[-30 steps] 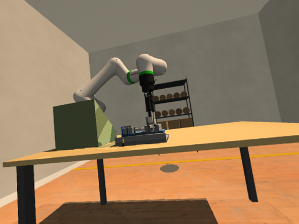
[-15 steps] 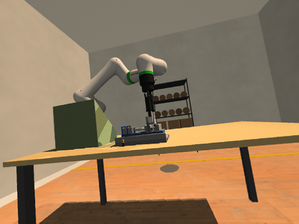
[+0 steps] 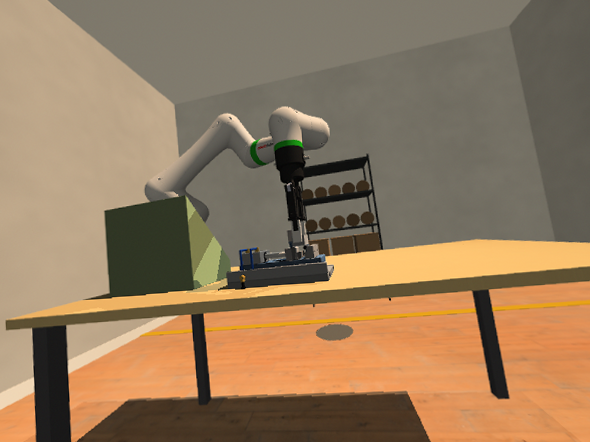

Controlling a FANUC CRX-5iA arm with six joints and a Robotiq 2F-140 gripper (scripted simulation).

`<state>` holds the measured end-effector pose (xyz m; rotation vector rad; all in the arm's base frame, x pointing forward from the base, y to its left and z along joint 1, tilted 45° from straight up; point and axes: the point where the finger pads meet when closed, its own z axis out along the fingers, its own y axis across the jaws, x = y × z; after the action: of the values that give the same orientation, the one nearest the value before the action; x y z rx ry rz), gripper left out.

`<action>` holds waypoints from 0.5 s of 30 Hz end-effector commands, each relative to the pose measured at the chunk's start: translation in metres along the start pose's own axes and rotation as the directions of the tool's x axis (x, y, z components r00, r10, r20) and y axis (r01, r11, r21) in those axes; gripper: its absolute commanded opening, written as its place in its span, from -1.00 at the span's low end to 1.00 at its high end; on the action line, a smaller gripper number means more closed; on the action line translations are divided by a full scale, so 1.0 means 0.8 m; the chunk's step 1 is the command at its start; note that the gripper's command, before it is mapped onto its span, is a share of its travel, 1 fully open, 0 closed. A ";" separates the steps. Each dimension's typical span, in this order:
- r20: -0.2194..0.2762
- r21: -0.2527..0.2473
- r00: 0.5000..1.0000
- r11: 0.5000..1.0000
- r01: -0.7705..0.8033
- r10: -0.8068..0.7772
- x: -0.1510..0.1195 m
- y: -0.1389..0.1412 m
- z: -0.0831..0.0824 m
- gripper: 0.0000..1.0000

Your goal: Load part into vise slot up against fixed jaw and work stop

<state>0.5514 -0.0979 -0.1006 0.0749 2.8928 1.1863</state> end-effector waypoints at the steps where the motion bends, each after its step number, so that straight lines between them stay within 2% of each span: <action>1: 0.000 0.000 1.000 1.000 0.000 0.000 0.000 0.000 0.001 -1.00; 15: 0.000 0.000 1.000 1.000 0.000 0.000 0.000 0.000 0.005 -1.00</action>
<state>0.5515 -0.0954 -0.1032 0.0749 2.8928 1.1863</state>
